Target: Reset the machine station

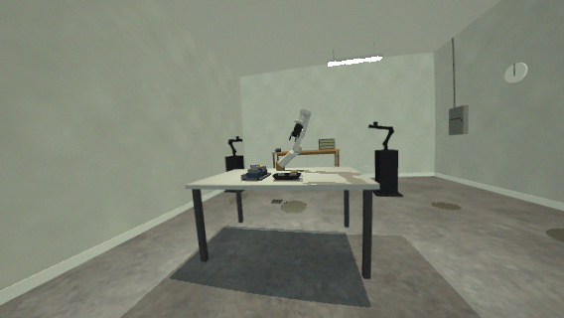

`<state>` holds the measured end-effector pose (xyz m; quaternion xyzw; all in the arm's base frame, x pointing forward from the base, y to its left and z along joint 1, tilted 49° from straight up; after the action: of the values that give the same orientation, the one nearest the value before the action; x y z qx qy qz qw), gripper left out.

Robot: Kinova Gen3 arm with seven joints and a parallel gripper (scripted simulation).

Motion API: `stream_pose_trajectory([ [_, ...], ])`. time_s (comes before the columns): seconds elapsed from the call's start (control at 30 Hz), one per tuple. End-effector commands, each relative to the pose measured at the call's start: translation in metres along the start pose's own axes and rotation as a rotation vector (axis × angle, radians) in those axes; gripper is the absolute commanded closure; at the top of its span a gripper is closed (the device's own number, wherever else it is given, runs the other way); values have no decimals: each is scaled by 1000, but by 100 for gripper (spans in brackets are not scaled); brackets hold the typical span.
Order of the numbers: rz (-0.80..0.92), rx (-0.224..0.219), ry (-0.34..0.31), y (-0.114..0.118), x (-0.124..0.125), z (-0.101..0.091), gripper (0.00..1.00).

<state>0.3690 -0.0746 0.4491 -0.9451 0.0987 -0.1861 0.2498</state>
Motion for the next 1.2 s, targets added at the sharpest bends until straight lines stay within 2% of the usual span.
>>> stream_pose_trajectory([
  [0.0, 2, 21, -37, 9, -8, 10, 0],
  [0.23, 2, 21, -37, 9, -8, 10, 0],
  [0.27, 1, 45, -80, 19, -17, 21, 0],
  [0.53, 1, 45, -80, 19, -17, 21, 0],
  [0.57, 0, 68, -122, 27, -27, 32, 0],
  [0.83, 0, 68, -122, 27, -27, 32, 0],
  [0.87, -2, 92, -161, 33, -37, 42, 0],
  [1.13, -2, 92, -161, 33, -37, 42, 0],
  [1.17, -5, 116, -199, 39, -47, 51, 0],
])
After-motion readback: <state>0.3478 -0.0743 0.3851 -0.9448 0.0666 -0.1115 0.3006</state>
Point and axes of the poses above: the point where the finger pads meet when closed, its own z axis out along the fingers, its own y axis across the jaws, x = y × z, the point moved 10 cm from there along -z, back along the fingers, and after that the axes turned 3 degrees about z, right-handed, at the moved point
